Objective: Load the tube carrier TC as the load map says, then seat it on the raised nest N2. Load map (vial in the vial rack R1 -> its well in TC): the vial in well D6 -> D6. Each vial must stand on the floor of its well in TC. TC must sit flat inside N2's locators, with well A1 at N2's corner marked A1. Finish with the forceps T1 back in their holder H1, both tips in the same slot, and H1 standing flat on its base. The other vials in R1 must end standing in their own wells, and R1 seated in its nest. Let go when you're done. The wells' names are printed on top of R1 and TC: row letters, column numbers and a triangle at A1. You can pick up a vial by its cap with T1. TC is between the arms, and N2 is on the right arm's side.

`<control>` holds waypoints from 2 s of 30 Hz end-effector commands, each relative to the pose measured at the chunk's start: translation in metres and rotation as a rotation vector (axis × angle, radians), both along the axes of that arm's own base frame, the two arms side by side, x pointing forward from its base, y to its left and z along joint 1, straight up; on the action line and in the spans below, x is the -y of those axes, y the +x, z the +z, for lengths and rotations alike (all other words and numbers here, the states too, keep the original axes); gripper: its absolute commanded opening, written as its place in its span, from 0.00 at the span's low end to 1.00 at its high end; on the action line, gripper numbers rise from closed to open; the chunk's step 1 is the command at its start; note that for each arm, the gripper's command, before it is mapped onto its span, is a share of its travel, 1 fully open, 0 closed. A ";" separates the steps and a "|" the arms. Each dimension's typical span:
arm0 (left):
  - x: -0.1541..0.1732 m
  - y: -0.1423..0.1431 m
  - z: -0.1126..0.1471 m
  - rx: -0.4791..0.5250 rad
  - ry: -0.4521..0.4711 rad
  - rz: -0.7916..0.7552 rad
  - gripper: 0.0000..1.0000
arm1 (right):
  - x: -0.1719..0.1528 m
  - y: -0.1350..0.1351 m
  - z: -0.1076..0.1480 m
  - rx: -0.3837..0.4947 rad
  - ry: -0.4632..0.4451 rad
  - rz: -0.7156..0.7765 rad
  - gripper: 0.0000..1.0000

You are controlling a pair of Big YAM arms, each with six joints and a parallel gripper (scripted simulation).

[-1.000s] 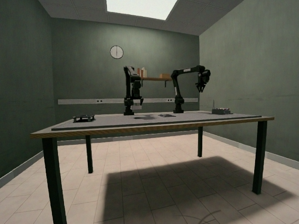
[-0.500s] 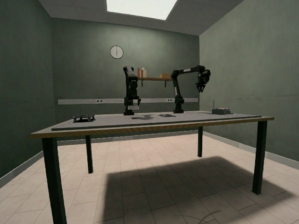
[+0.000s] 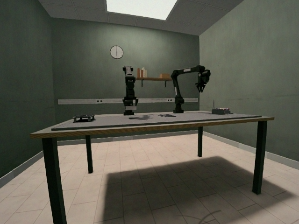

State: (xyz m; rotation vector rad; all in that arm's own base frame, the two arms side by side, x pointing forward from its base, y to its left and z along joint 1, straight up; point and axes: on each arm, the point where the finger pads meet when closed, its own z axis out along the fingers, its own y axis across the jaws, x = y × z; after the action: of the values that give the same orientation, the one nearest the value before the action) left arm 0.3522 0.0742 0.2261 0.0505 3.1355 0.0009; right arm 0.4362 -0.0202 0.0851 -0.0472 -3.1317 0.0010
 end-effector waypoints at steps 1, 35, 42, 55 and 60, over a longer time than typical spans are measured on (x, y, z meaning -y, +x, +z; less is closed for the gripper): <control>-0.002 0.008 0.012 0.030 0.007 0.017 0.24 | 0.009 0.026 0.018 0.050 -0.001 0.012 0.00; -0.002 0.008 0.012 0.030 0.007 0.017 0.24 | 0.061 0.030 0.017 0.045 -0.005 0.012 0.00; -0.002 0.008 0.012 0.030 0.007 0.017 0.24 | 0.070 0.031 0.021 0.056 -0.008 0.012 0.00; -0.002 0.008 0.012 0.030 0.007 0.017 0.24 | 0.080 0.035 0.026 0.064 -0.011 0.029 0.00; -0.002 0.008 0.012 0.030 0.007 0.017 0.24 | 0.097 0.033 0.017 0.044 -0.007 0.012 0.00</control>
State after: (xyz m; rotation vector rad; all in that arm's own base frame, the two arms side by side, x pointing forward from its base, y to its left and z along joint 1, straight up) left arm 0.3522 0.0742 0.2261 0.0505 3.1355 0.0009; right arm 0.4452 -0.1021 0.0839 -0.0318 -3.1295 -0.0027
